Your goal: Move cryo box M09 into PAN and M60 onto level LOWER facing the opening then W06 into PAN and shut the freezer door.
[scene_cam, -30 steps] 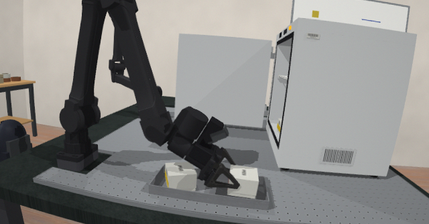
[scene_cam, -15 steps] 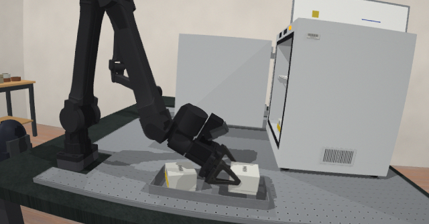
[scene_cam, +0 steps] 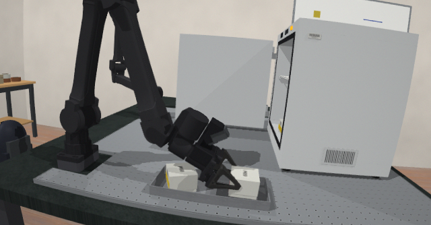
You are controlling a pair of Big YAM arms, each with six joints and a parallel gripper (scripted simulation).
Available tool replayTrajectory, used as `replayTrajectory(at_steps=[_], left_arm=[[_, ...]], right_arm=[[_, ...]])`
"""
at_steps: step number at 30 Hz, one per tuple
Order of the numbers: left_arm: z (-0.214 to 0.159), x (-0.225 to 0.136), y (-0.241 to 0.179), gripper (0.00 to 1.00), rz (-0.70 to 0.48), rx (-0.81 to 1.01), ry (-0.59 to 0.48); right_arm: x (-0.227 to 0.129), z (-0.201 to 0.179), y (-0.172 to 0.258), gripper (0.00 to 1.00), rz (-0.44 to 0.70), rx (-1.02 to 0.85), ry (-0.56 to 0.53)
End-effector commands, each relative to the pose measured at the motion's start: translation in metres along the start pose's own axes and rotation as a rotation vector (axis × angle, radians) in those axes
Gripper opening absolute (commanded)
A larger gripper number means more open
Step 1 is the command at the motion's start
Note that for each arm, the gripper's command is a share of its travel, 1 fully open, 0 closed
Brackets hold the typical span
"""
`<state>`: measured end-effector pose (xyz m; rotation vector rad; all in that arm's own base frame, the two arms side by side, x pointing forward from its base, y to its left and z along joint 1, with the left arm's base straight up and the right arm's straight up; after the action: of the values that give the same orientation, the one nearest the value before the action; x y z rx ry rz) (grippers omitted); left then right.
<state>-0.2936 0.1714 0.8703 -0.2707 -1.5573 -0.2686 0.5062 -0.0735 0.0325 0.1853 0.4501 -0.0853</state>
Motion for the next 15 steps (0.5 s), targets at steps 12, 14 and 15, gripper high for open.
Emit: replayTrajectory(at_steps=[12, 14, 15], left_arm=[[-0.0160, 0.0041, -0.0031, 0.00, -0.006, -0.011, 0.032], [-0.0160, 0.0041, -0.0031, 0.00, -0.006, -0.011, 0.032], [-0.0160, 0.0041, -0.0031, 0.00, -0.006, -0.011, 0.032]], right_arm=[[0.0048, -0.0013, -0.0059, 0.77, -0.001, -0.008, -0.030], [0.0053, -0.0025, -0.0061, 0.77, -0.001, -0.008, -0.030], [0.0056, -0.0032, -0.0063, 0.77, -0.001, -0.008, -0.030]])
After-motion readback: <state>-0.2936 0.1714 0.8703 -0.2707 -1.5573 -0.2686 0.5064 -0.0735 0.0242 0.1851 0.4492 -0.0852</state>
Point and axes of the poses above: on each arm, the point where the finger pads meet when closed, its own x axis out along the fingers, its own y axis across the jaws, z = x × y, the point moved 1 cm from there along -x, back along the fingers, and after that the axes turned 10 degrees about x, right-handed, at the moved point
